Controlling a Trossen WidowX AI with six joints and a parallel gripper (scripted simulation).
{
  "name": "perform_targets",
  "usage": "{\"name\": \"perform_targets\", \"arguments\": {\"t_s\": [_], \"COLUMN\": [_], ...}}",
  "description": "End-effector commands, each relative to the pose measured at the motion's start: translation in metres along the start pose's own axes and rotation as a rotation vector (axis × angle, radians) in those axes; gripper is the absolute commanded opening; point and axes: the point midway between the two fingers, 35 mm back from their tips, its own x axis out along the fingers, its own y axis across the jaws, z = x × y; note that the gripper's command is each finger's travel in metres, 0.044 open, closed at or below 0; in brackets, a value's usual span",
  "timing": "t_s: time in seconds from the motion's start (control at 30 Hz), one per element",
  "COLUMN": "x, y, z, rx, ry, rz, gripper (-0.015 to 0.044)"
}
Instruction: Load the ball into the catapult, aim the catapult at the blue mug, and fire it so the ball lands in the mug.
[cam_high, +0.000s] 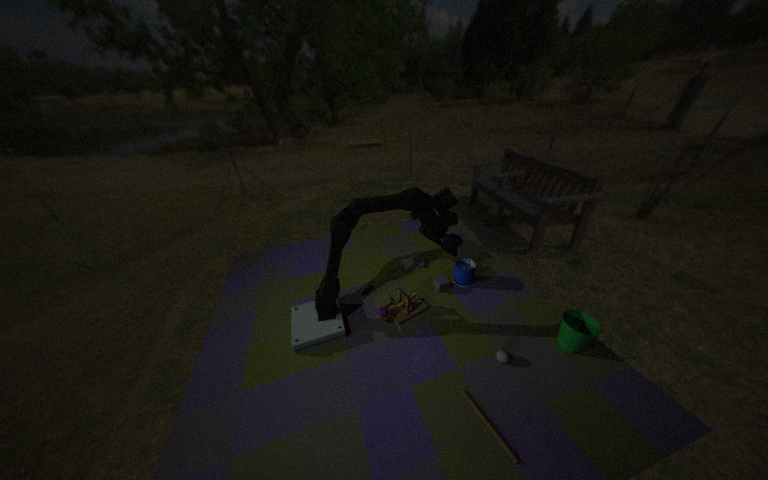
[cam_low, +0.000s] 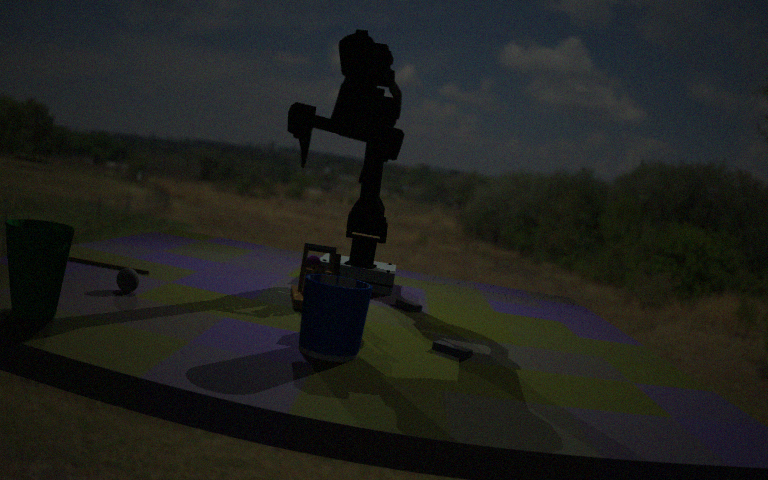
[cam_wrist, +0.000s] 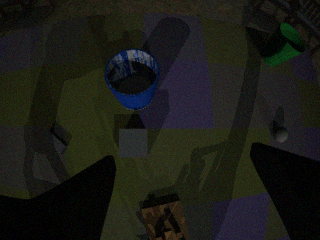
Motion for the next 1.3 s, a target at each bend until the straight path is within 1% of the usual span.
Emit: {"name": "perform_targets", "arguments": {"t_s": [0.0,0.13,0.8,1.27], "x": [-0.002,-0.005,-0.007,-0.007], "y": [0.014,0.023,0.024,0.024], "z": [0.048,0.053,0.048,0.048], "rx": [0.032,0.024,0.024,0.024], "ry": [-0.147,-0.17,-0.168,-0.168], "rz": [0.03,0.044,0.044,0.044], "gripper": [0.044,0.044,0.044,0.0072]}}
